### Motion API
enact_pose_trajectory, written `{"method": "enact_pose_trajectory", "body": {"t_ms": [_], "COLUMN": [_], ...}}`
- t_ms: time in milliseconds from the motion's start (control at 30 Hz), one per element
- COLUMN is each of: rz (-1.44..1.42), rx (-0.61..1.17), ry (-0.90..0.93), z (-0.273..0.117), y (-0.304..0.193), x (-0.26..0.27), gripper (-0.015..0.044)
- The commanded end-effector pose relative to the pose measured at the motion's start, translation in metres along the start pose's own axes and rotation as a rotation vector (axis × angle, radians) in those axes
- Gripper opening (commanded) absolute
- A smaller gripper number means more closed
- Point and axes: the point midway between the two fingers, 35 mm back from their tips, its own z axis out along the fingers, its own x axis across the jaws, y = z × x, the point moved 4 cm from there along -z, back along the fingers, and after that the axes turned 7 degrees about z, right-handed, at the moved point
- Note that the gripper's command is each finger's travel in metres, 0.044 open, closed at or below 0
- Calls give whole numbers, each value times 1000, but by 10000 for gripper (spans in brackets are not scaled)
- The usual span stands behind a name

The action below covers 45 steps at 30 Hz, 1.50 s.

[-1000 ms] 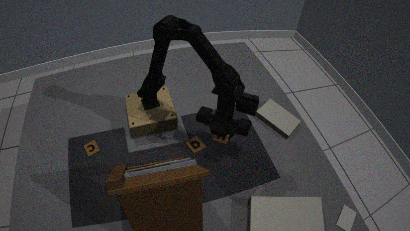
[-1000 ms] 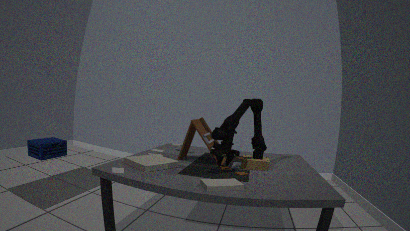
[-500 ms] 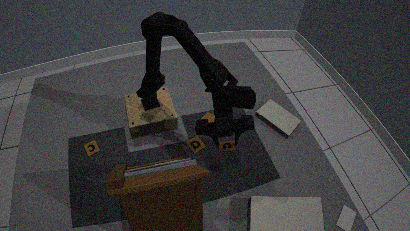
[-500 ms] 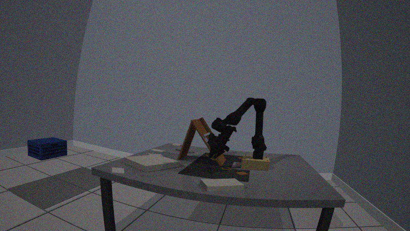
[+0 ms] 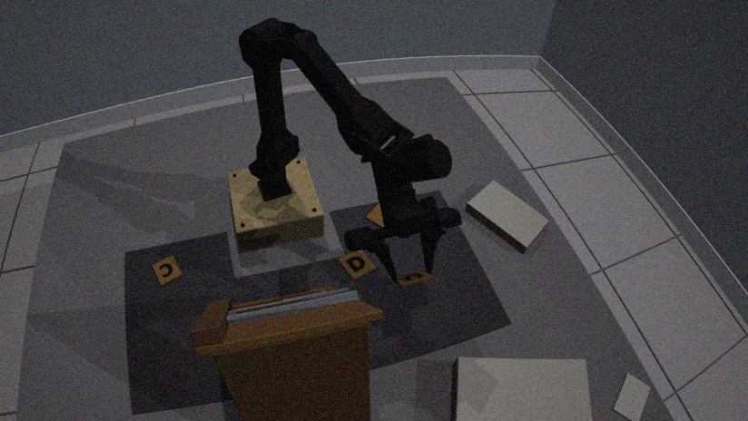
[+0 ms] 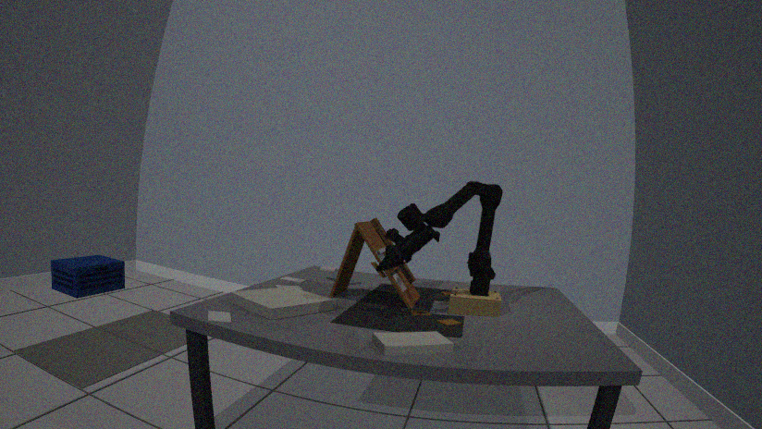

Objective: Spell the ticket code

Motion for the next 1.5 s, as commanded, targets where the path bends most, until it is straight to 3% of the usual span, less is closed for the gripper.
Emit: {"method": "enact_pose_trajectory", "body": {"t_ms": [0, 1467], "rz": [-78, -92], "rx": [-95, -111], "ry": [-17, -22], "z": [-5, -7], "y": [16, 21], "x": [-8, -24], "gripper": [0, 0]}}
